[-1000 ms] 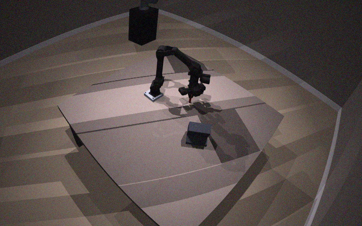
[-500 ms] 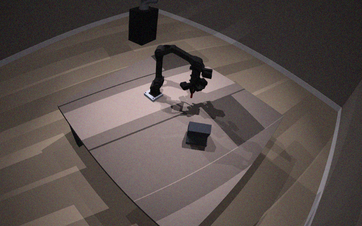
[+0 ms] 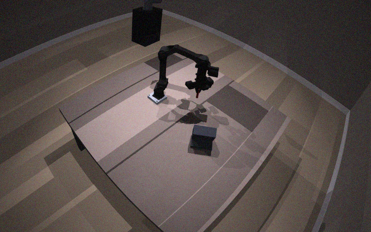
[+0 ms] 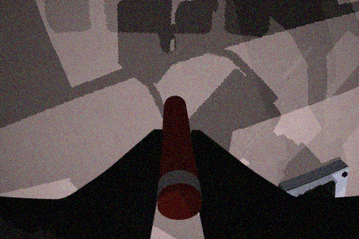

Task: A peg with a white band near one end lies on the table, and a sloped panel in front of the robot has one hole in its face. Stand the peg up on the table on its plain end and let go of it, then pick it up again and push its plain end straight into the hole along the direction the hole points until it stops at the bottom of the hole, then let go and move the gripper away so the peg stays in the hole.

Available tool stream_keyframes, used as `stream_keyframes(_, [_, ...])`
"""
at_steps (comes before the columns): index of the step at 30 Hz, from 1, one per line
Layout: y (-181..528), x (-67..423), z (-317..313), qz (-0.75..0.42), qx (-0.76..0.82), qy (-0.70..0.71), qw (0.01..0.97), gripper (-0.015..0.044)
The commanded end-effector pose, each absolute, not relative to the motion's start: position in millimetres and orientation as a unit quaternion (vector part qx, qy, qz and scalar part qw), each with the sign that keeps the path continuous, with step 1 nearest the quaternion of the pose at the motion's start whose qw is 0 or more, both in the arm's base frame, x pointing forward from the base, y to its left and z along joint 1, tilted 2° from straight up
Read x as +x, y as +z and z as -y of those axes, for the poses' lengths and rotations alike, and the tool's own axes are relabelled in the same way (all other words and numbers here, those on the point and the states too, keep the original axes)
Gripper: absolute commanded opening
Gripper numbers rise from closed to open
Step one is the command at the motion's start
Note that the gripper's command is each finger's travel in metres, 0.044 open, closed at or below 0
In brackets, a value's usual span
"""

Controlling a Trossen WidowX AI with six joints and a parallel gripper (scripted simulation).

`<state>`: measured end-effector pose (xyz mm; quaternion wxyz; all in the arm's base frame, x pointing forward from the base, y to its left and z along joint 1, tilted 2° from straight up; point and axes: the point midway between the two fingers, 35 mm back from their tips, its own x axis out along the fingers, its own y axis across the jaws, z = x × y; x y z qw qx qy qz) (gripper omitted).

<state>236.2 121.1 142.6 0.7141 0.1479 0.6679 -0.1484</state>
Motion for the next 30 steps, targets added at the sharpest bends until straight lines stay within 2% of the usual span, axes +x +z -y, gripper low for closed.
stream_keyframes(1, [141,242,-118,-0.660,0.130,-0.149,0.725,0.0000])
stream_keyframes(30, [134,284,-91,-0.594,-0.022,-0.160,0.788,0.0000])
